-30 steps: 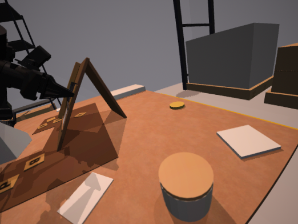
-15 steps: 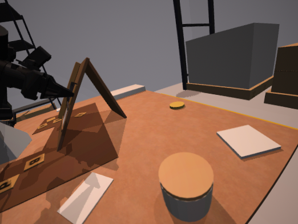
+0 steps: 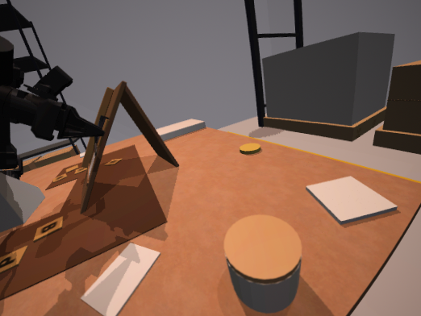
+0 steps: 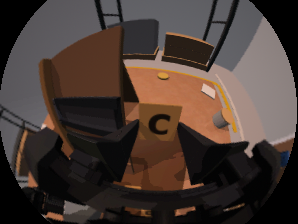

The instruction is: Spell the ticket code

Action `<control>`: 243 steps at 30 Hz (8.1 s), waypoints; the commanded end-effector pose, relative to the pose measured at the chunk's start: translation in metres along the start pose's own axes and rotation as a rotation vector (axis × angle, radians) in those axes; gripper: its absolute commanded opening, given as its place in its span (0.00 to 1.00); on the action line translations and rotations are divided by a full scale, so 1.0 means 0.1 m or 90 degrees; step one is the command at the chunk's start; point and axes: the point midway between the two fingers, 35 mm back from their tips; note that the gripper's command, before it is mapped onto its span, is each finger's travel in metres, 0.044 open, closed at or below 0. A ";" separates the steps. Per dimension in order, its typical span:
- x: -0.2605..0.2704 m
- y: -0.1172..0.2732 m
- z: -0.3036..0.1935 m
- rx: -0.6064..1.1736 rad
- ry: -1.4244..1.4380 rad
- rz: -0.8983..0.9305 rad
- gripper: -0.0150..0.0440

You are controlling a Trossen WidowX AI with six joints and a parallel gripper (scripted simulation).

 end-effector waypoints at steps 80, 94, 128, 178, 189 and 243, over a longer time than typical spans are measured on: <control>0.42 0.01 -0.01 -0.001 -0.001 0.001 0.25; 0.49 0.01 -0.01 -0.001 -0.002 0.001 0.25; 0.66 0.01 -0.02 -0.001 -0.002 0.002 0.25; 0.91 0.01 -0.03 -0.001 -0.003 0.002 0.25; 0.98 0.01 -0.04 -0.001 -0.004 0.002 0.25; 1.29 0.00 -0.05 -0.001 -0.005 0.003 0.25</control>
Point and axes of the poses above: the point midway between the two fingers, 35 mm back from their tips, its own y axis back along the fingers, its own x axis across the jaws, z = x × y, and after that the axes turned 2 degrees about -y, right-handed
